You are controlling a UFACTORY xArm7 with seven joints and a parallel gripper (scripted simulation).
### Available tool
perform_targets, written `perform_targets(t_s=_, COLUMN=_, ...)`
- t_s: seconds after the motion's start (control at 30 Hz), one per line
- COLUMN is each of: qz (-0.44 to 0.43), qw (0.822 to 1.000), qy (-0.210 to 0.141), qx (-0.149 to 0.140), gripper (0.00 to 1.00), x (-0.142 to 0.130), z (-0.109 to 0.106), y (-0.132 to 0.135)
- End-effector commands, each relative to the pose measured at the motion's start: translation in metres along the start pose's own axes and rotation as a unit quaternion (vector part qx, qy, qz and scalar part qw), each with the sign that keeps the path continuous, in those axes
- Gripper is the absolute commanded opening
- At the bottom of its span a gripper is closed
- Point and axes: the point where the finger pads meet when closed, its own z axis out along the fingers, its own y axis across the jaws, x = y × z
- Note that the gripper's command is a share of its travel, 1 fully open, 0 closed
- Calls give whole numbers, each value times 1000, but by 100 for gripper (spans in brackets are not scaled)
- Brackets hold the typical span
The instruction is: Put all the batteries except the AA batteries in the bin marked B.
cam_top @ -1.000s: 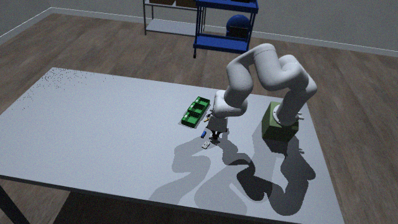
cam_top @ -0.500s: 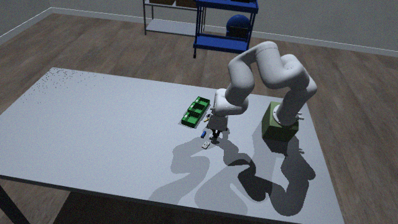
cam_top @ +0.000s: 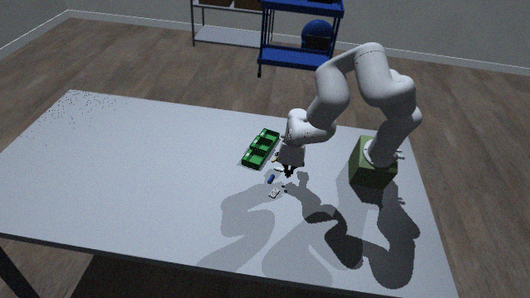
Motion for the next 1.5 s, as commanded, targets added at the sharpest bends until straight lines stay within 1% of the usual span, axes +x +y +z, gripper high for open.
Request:
perform_targets(t_s=0.0, qz=0, qw=1000, qy=1, qx=0, gripper=0, x=0, z=-11, y=-1)
perform_targets(t_s=0.5, qz=0, qw=1000, qy=1, qx=0, gripper=0, x=0, z=-11, y=-1)
perform_targets(t_s=0.57, qz=0, qw=1000, qy=1, qx=0, gripper=0, x=0, z=-17, y=-1)
perform_targets(t_s=0.77, qz=0, qw=1000, qy=1, qx=0, gripper=0, x=0, z=-17, y=-1)
perform_targets(t_s=1.27, qz=0, qw=1000, qy=1, qx=0, gripper=0, x=81, z=-17, y=-41)
perform_targets(t_s=1.33, qz=0, qw=1000, qy=1, qx=0, gripper=0, x=81, z=-17, y=-41)
perform_targets(t_s=1.47, qz=0, qw=1000, qy=1, qx=0, gripper=0, x=103, z=-18, y=-51)
